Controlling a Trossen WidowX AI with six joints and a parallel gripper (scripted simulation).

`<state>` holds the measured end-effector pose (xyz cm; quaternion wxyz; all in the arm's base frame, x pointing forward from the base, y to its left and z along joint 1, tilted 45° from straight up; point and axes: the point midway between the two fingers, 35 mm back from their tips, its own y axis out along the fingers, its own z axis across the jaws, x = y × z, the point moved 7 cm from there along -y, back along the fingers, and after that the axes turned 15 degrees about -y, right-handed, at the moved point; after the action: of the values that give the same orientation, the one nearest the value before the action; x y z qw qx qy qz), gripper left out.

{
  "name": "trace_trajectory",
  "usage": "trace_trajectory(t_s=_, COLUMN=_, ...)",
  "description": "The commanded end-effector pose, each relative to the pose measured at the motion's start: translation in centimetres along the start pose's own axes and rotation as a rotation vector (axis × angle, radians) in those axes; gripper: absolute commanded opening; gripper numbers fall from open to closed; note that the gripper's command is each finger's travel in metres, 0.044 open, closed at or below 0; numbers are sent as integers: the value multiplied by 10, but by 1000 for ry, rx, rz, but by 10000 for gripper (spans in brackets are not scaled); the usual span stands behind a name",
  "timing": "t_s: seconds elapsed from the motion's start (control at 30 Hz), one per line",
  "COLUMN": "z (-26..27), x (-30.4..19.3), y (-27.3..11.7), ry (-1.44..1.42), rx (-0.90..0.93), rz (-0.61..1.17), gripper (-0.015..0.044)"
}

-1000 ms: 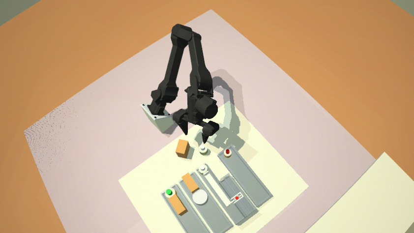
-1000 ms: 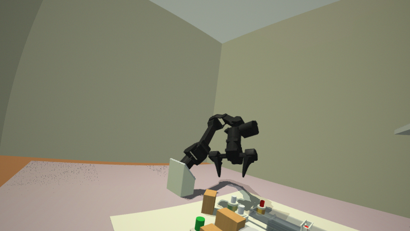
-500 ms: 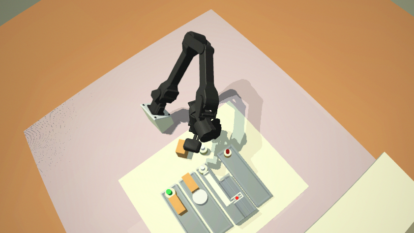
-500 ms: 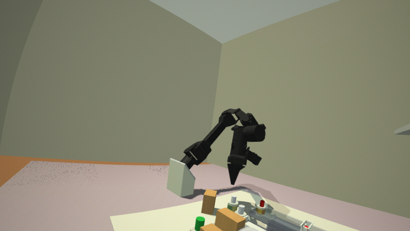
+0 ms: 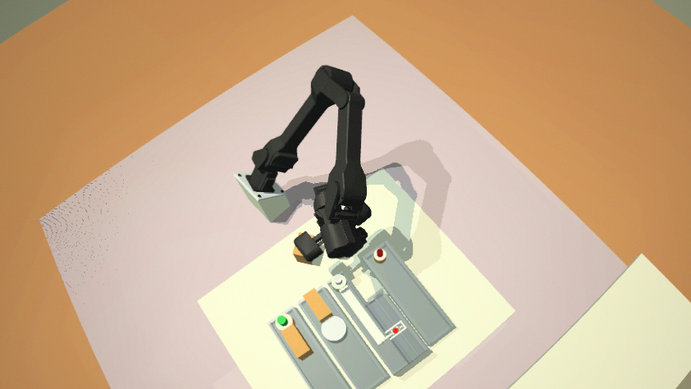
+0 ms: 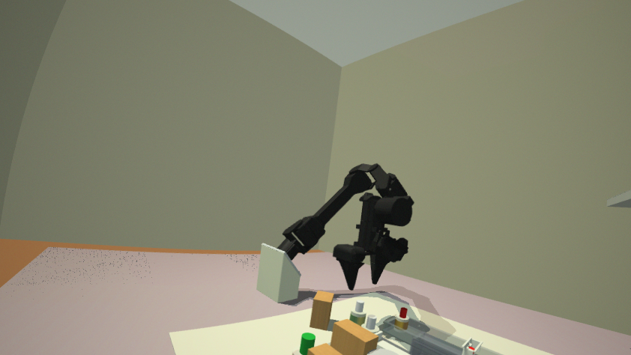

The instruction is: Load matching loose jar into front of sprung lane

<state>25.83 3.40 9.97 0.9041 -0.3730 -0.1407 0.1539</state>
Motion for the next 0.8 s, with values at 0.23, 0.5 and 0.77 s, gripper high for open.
trace_trajectory(t_s=0.23, z=1, x=-1, y=32, ry=9, rx=12, rz=6, gripper=440)
trace_trajectory(t_s=0.5, z=2, x=-1, y=48, ry=9, rx=13, rz=6, gripper=440)
trace_trajectory(t_s=0.77, z=2, x=-1, y=60, ry=9, rx=12, rz=6, gripper=440)
